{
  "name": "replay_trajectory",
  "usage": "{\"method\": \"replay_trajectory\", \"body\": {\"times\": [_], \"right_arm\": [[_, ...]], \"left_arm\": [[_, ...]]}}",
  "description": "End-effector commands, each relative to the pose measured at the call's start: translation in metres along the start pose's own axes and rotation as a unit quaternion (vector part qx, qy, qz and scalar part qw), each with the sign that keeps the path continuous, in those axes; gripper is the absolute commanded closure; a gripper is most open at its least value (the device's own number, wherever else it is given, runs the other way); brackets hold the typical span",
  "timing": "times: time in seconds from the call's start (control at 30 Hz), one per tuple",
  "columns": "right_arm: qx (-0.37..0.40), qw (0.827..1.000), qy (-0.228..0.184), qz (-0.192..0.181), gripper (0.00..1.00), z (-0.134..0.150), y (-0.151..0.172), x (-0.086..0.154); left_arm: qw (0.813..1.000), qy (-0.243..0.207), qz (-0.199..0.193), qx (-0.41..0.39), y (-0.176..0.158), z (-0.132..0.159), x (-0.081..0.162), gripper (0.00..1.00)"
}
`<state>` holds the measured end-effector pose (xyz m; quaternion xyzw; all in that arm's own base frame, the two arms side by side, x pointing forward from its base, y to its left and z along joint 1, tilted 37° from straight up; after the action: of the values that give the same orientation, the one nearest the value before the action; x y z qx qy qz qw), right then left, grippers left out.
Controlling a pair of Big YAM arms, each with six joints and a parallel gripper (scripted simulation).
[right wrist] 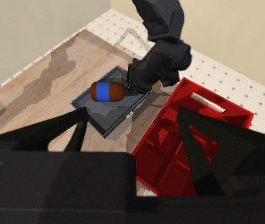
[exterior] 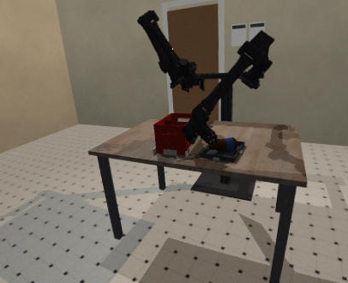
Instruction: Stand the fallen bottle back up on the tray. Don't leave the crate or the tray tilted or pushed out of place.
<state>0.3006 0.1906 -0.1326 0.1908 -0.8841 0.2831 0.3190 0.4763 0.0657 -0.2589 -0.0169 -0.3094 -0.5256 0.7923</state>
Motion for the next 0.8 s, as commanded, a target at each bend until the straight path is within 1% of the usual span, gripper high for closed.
{"method": "replay_trajectory", "body": {"times": [0.0, 0.17, 0.6, 0.63, 0.67, 0.7, 0.77], "right_arm": [[0.003, 1.000, -0.003, 0.000, 0.00, -0.001, 0.000, 0.000], [0.003, 1.000, -0.003, 0.000, 0.00, -0.001, 0.000, 0.000], [0.003, 1.000, -0.003, 0.000, 0.00, -0.001, 0.000, 0.000], [0.003, 1.000, -0.003, 0.000, 0.00, -0.001, 0.000, 0.000], [0.003, 1.000, -0.003, 0.000, 0.00, -0.001, 0.000, 0.000], [0.003, 1.000, -0.003, 0.000, 0.00, -0.001, 0.000, 0.000], [0.003, 1.000, -0.003, 0.000, 0.00, -0.001, 0.000, 0.000]], "left_arm": [[1.000, 0.006, 0.009, -0.006, -0.005, -0.003, -0.021, 0.47], [1.000, 0.008, 0.010, -0.009, -0.008, -0.001, -0.030, 0.47], [1.000, 0.006, 0.010, -0.004, -0.005, -0.002, -0.029, 0.47], [1.000, -0.004, -0.004, -0.004, 0.002, -0.004, -0.011, 0.47], [1.000, -0.009, -0.009, -0.012, -0.002, -0.005, -0.004, 0.47], [0.999, -0.027, -0.019, -0.008, 0.007, -0.005, 0.016, 0.47], [0.998, -0.051, -0.025, -0.012, 0.010, -0.007, 0.036, 0.47]]}}
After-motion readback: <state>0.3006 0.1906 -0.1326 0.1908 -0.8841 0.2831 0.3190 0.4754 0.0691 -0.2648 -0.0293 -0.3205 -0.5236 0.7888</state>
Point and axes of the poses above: on each arm, the point where the finger pads meet when closed, its own x axis back along the fingers, its own y axis across the jaws, z = x × y, the point moved 2 cm from there along x, back along the fingers, and after that the axes turned 13 degrees about -x, right-handed, at the moved point
